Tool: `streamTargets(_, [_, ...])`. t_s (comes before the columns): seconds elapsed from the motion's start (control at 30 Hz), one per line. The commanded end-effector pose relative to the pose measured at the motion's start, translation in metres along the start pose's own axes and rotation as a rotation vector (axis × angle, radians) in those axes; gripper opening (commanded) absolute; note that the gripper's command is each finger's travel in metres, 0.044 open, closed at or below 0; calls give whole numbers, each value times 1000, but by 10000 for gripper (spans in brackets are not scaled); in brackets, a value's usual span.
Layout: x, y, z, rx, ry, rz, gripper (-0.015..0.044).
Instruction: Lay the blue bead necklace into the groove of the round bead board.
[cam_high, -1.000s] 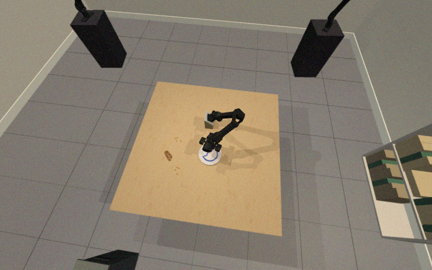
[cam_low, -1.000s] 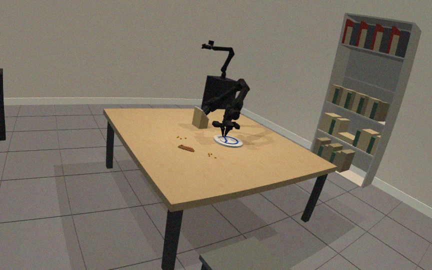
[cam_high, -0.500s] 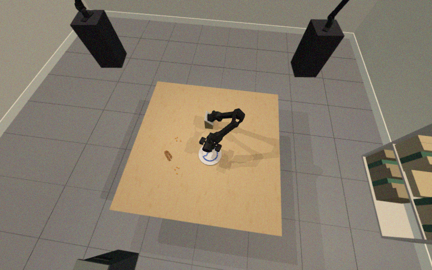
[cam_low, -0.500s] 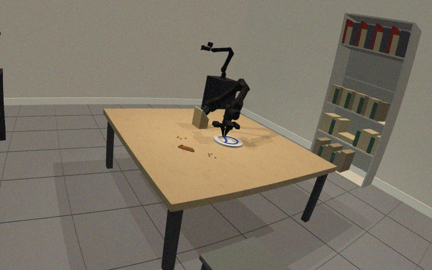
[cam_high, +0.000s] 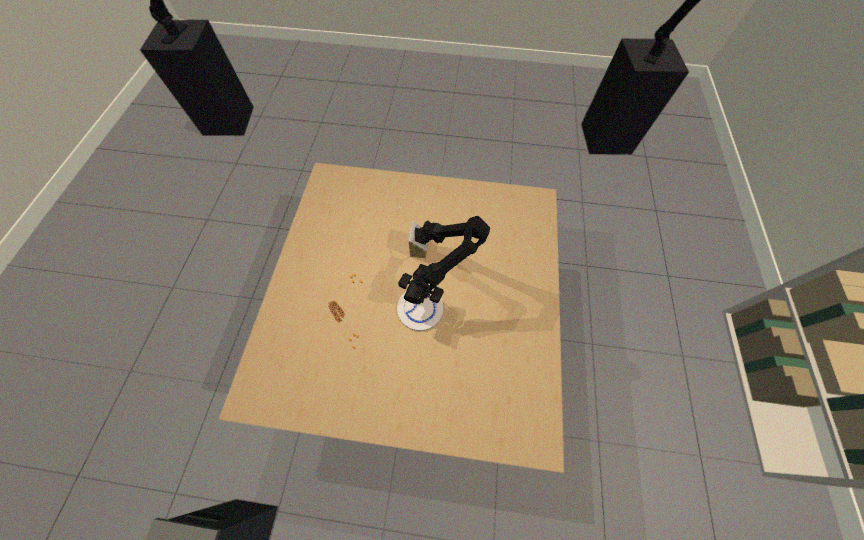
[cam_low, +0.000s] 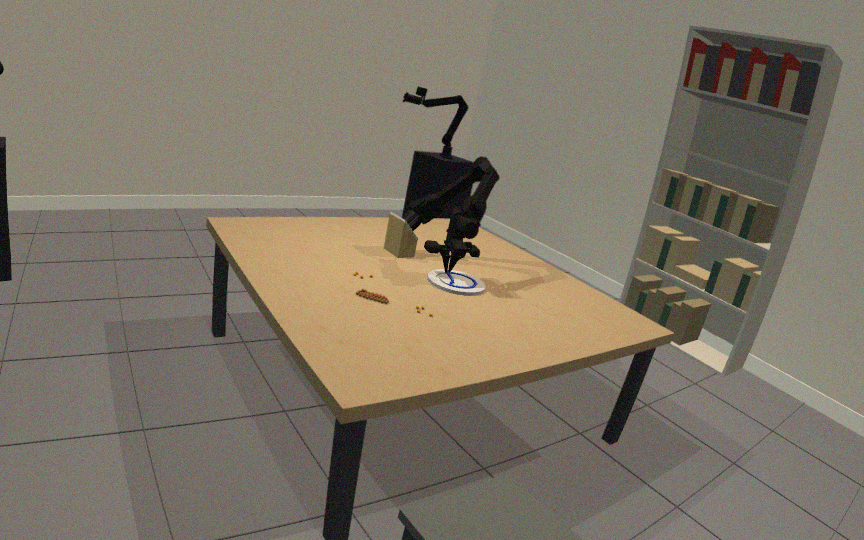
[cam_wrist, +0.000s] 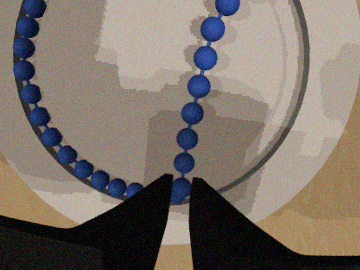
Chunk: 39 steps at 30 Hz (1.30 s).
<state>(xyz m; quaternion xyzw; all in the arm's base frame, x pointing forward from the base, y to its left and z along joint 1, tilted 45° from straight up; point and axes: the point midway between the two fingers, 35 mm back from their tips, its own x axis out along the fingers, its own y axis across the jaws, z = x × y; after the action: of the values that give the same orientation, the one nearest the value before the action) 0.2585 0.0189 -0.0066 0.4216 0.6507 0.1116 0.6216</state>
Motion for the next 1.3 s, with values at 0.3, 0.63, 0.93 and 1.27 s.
streamTargets(0.3, [-1,-10,-7,2,-1,0,0])
streamTargets(0.63, [4,-9,-5,-4,-5,1,53])
streamTargets(0.93, [4,-9,-5,-4,-5,1,289])
streamTargets(1.27, [-1,-10,-7,2,-1,0,440])
